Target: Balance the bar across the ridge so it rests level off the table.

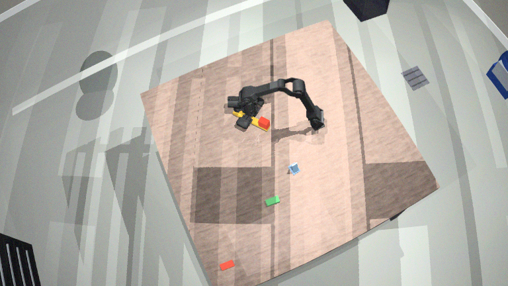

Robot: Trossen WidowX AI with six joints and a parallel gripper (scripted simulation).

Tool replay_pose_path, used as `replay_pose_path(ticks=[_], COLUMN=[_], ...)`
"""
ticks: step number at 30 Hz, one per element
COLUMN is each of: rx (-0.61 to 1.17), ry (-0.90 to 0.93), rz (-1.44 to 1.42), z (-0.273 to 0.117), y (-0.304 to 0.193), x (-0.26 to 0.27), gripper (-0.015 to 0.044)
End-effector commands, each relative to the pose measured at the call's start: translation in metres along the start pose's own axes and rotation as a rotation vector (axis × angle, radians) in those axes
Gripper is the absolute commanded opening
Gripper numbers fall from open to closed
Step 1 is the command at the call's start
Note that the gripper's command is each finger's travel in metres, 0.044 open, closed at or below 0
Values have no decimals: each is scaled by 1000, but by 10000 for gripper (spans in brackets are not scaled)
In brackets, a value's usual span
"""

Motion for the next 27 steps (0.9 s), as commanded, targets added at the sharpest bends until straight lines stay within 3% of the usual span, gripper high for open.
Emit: replay_pose_path(ticks=[1, 27], rx=[-10, -8], ry=[7, 3], rz=[1, 4], z=[-16, -83], y=[2, -2], x=[2, -2], gripper=[0, 0])
Point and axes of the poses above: the point midway between the two fingers, 35 mm back from their tips, its own z axis out along the fingers, its own x axis across the jaws, y = z × x, the point moved 1 cm from there along -z, back along the fingers, and after that the axes turned 9 degrees about z, right-handed, at the moved point
